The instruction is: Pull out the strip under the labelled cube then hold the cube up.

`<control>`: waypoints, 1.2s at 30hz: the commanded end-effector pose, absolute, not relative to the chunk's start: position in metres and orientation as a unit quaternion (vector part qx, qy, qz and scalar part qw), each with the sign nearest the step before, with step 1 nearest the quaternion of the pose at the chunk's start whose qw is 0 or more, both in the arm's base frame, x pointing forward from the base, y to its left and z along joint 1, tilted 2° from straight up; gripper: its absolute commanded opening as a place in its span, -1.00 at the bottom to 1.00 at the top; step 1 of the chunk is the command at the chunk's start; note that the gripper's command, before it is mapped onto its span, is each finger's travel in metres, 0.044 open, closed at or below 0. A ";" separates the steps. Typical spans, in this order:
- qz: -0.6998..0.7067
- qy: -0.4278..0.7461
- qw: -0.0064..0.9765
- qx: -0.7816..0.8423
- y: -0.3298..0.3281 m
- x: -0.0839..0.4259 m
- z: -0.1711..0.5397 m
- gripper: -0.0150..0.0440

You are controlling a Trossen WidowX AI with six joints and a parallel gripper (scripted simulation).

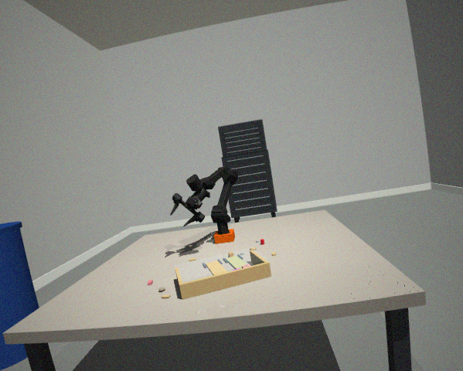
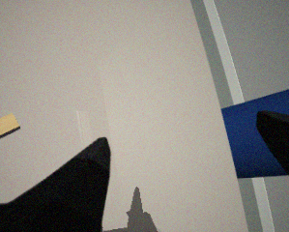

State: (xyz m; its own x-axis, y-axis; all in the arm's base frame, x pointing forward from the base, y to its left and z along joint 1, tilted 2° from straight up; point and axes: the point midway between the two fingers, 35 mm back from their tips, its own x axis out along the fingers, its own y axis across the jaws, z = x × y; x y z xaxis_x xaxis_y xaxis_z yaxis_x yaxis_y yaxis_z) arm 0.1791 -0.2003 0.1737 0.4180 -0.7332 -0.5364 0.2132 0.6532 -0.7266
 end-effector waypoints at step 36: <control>-0.077 0.273 0.958 0.033 -0.056 0.310 0.192 0.86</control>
